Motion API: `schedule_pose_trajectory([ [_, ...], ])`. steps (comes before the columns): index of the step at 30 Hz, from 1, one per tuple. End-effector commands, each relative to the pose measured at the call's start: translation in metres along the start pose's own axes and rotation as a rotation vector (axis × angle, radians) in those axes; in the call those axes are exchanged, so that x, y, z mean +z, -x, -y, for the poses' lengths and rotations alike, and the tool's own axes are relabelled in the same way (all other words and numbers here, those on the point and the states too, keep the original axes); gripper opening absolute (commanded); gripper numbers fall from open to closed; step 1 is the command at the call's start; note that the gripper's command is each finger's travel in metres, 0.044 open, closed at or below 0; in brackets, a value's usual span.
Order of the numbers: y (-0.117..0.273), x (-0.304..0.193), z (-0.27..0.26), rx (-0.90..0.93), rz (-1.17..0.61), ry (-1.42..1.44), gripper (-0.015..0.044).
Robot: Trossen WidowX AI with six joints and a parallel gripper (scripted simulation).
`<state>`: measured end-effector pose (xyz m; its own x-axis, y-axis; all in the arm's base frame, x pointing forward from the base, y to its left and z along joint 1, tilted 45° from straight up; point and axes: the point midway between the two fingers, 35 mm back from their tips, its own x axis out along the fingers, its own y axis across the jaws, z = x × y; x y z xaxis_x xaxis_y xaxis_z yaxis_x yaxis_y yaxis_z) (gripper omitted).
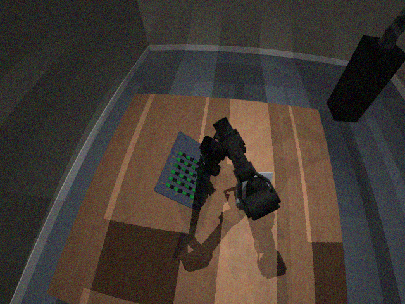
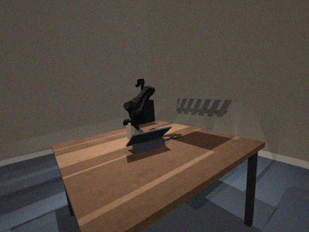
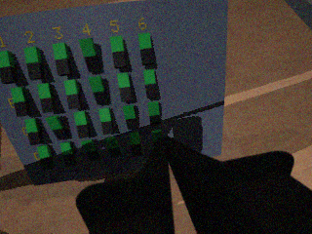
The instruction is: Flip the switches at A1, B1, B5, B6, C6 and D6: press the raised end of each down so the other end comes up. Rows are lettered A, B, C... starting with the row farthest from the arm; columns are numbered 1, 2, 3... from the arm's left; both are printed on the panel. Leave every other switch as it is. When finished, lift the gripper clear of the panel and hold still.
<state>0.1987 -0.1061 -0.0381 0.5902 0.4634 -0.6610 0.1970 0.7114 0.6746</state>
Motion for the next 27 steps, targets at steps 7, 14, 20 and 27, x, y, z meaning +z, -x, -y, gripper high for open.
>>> schedule_pose_trajectory([
  [7, -0.005, -0.022, -0.001, 0.001, -0.022, -0.002, 0.0],
  [14, -0.033, -0.022, -0.002, 0.004, -0.041, -0.002, 0.0],
  [20, -0.043, -0.023, -0.003, 0.005, -0.04, -0.002, 0.0],
  [27, -0.049, -0.023, -0.003, 0.005, -0.04, -0.002, 0.0],
])
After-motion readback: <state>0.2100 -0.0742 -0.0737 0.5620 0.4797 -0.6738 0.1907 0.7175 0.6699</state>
